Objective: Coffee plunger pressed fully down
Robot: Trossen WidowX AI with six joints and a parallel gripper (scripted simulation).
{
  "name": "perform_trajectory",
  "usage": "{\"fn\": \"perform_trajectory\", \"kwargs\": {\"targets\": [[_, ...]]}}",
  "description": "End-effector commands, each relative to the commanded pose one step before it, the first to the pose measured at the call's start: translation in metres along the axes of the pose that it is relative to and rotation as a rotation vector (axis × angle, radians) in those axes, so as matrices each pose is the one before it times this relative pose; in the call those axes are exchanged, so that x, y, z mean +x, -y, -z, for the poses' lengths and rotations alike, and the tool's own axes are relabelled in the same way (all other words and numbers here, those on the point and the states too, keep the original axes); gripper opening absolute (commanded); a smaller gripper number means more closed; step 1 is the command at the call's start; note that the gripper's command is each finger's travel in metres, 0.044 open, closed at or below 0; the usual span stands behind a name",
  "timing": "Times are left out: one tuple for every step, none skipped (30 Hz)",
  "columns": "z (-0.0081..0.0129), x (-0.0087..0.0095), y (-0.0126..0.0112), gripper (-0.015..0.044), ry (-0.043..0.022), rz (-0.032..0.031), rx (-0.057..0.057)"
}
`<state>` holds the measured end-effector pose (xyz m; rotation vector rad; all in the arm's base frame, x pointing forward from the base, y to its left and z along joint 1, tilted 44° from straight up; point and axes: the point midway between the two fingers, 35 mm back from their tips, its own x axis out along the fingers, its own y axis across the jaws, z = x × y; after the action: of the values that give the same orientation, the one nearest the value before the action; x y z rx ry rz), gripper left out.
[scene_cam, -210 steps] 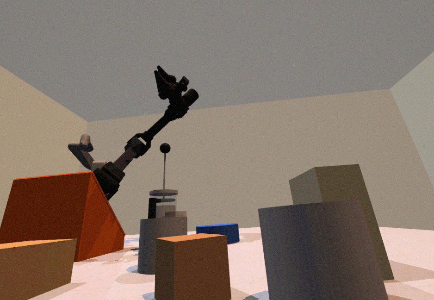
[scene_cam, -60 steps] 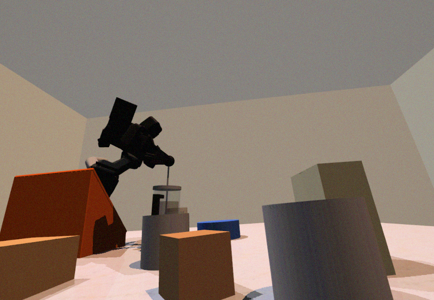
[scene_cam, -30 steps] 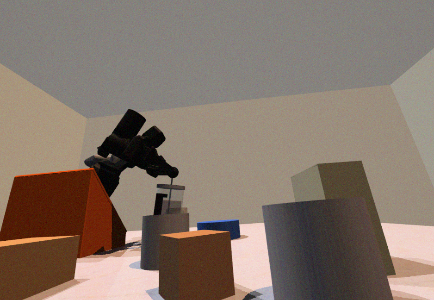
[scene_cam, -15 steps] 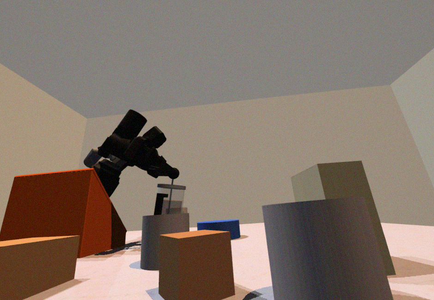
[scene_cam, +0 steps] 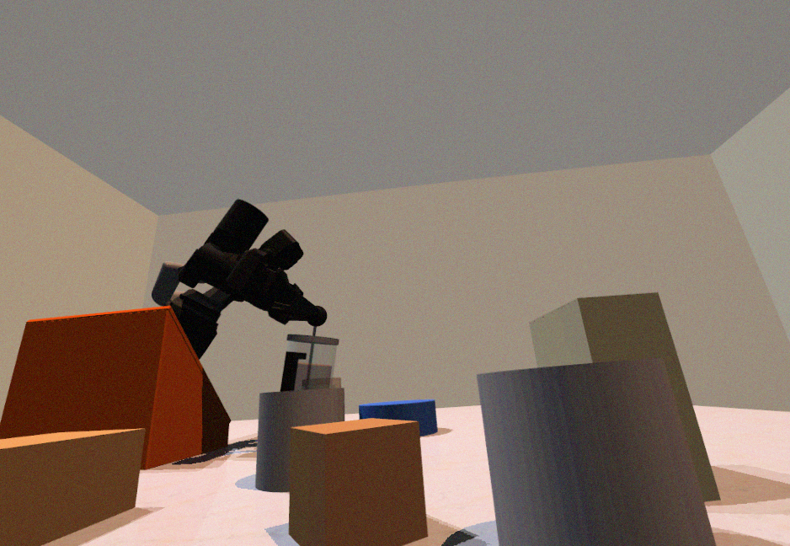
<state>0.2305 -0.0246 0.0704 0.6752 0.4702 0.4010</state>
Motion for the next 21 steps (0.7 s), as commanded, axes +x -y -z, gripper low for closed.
{"fn": "perform_trajectory", "kwargs": {"targets": [[0.00002,-0.00004,-0.00003,0.0116,-0.00003,0.00004,-0.0003],[0.00000,0.00000,0.00000,0.0116,0.00000,0.00000,0.0000],[0.00000,0.00000,0.00000,0.0116,0.00000,0.00000,0.0000],[0.00000,0.00000,0.00000,0.0116,0.00000,0.00000,0.0000],[0.00000,0.00000,0.00000,0.0116,0.00000,0.00000,0.0000],[0.00000,0.00000,0.00000,0.0116,0.00000,0.00000,0.0000],[0.00000,0.00000,0.00000,0.0143,0.00000,0.00000,0.0000],[0.00000,0.00000,0.00000,0.0169,0.00000,0.00000,0.0000],[0.00000,0.00000,0.00000,0.0195,0.00000,0.00000,0.0000],[0.00000,0.00000,0.00000,0.0221,0.00000,0.00000,0.0000],[0.00000,0.00000,0.00000,0.0248,0.00000,0.00000,0.0000],[0.00000,0.00000,0.00000,0.0274,0.00000,0.00000,0.0000],[0.00000,0.00000,0.00000,0.0300,0.00000,0.00000,0.0000],[0.00000,0.00000,0.00000,0.0326,0.00000,0.00000,0.0000],[0.00000,0.00000,0.00000,0.0353,0.00000,0.00000,0.0000],[0.00000,0.00000,0.00000,0.0379,0.00000,0.00000,0.0000],[0.00000,0.00000,0.00000,0.0405,0.00000,0.00000,0.0000],[0.00000,0.00000,0.00000,0.0431,0.00000,0.00000,0.0000],[0.00000,0.00000,0.00000,0.0440,0.00000,0.00000,0.0000],[0.00000,0.00000,0.00000,0.0440,0.00000,0.00000,0.0000],[0.00000,0.00000,0.00000,0.0440,0.00000,0.00000,0.0000]]}}
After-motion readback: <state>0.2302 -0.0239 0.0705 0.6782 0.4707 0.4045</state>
